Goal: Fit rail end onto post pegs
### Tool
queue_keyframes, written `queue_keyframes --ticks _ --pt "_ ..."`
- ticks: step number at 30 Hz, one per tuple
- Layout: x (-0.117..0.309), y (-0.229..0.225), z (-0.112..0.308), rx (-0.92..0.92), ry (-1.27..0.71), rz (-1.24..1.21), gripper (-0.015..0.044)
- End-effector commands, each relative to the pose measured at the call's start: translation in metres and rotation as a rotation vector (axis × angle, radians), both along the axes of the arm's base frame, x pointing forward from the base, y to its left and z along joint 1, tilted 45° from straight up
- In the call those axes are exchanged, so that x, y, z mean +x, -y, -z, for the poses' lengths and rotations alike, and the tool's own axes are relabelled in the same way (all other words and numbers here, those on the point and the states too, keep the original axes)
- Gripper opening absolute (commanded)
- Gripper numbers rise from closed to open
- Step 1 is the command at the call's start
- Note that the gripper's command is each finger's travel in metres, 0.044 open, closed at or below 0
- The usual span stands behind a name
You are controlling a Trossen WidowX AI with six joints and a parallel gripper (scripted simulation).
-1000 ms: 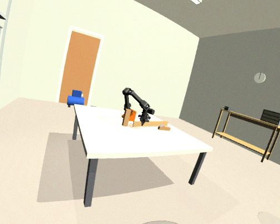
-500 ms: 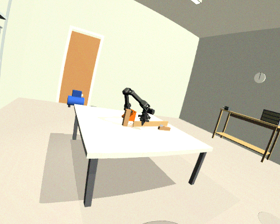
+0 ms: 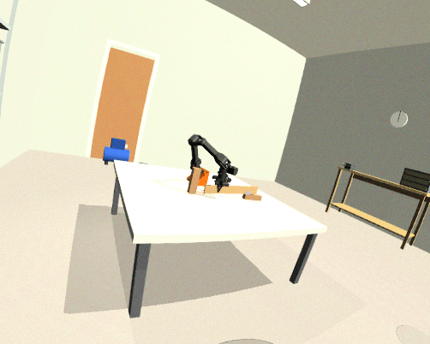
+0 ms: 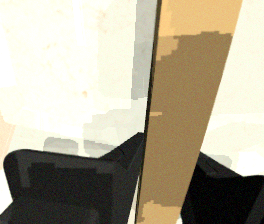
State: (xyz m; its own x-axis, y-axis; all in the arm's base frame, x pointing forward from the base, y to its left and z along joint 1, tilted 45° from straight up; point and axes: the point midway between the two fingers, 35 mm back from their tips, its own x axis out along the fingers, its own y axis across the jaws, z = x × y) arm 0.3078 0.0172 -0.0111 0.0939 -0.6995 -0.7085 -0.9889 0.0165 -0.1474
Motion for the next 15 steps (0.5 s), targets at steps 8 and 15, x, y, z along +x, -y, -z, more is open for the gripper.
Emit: queue_keyframes --ticks 8,15 --pt "0.0011 -0.0075 -0.0049 0.01 0.003 -0.004 0.0" --pt "0.001 -0.01 -0.0074 0.011 0.003 -0.004 0.0"
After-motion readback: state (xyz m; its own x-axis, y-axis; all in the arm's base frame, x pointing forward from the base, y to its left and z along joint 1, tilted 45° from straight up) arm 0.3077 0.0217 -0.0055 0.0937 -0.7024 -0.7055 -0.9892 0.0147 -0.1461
